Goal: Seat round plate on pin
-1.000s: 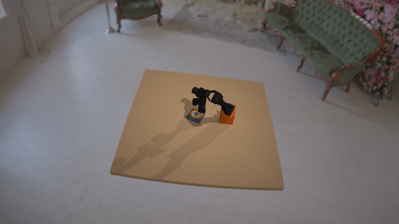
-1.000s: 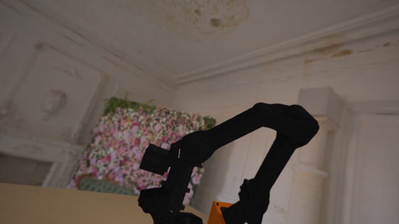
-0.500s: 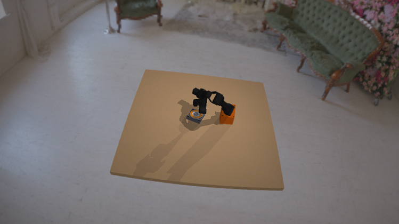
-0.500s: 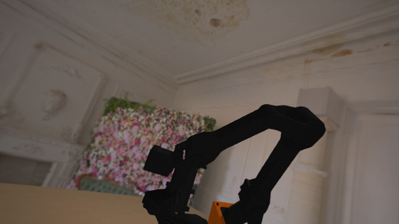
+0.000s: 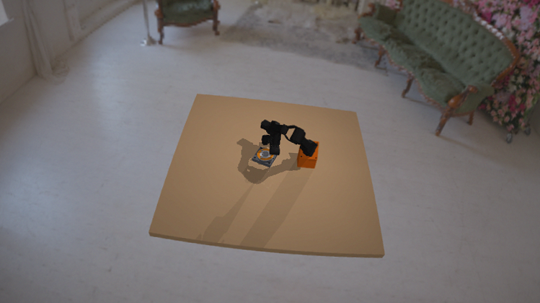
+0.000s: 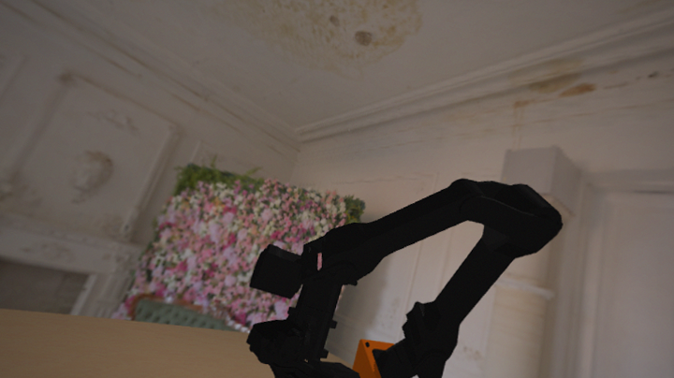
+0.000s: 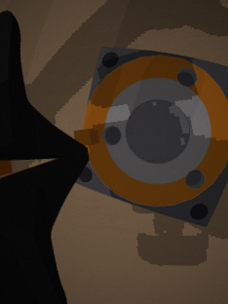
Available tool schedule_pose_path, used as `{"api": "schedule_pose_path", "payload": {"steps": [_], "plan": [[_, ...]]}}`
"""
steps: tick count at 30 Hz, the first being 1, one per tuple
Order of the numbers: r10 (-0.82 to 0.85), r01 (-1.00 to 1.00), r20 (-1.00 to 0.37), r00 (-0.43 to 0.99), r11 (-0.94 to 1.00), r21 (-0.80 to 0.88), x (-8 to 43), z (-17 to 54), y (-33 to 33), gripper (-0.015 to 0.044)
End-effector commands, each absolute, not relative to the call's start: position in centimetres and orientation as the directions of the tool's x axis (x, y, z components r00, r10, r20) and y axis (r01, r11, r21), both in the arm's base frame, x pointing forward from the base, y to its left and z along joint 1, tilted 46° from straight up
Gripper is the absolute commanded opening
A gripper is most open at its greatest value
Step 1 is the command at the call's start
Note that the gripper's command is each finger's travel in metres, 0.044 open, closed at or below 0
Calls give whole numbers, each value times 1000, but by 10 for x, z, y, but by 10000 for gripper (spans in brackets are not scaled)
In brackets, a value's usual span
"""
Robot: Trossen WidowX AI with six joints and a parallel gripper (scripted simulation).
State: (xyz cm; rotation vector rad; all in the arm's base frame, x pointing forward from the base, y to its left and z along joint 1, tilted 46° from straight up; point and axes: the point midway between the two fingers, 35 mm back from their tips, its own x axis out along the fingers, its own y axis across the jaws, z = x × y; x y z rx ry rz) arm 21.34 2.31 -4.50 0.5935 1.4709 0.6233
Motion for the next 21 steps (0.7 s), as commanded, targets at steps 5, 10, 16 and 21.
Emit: {"api": "schedule_pose_path", "payload": {"steps": [5, 10, 16, 21], "plan": [[710, -14, -704, -5, 704, 710, 209, -40, 30, 0], [710, -14, -704, -5, 704, 710, 209, -38, 32, 0], [711, -14, -704, -5, 703, 711, 210, -36, 34, 0], [709, -14, -705, -5, 705, 709, 211, -30, 27, 0]]}}
